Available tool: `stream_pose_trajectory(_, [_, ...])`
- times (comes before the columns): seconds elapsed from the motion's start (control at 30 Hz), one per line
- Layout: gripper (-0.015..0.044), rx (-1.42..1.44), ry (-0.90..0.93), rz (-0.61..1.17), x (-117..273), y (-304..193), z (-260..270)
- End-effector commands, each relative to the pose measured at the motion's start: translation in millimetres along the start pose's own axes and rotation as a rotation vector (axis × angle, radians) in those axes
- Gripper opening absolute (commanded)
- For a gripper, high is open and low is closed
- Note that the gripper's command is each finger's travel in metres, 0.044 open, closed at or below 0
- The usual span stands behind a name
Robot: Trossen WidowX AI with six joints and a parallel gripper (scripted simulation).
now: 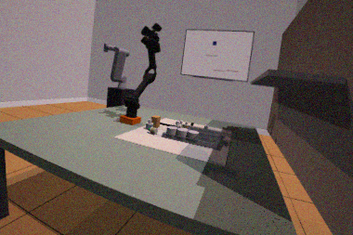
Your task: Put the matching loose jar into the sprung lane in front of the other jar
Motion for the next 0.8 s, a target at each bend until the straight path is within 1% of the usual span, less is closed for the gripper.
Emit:
stream_pose_trajectory(0.0, [0.0426, 0.015, -0.004, -0.007, 0.2, 2.0, -0.2])
stream_pose_trajectory(0.03, [0.044, 0.06, -0.015, -0.026, 1.1, 8.0, -0.7])
stream_pose_trajectory(0.13, [0.044, 0.311, -0.093, -0.133, 8.4, 42.1, -3.3])
stream_pose_trajectory(0.3, [0.044, 0.729, -0.297, -0.294, 32.5, 100.8, -6.4])
stream_pose_trajectory(0.4, [0.044, 0.826, -0.441, -0.327, 58.4, 132.3, -8.1])
stream_pose_trajectory(0.63, [0.044, 1.16, -0.73, -0.404, 100.0, 177.9, -7.9])
stream_pose_trajectory(0.77, [0.044, 1.373, -1.003, -0.418, 140.9, 207.7, -5.9])
Point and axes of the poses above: the point midway between the two fingers, 35 mm back from their tips, its own x axis back along the fingers, its own z axis across the jaws, y = z × x, the point moved 6 cm from there along x, back along the fingers, and after that the axes turned 8 degrees about -x, right-handed, at the moved point
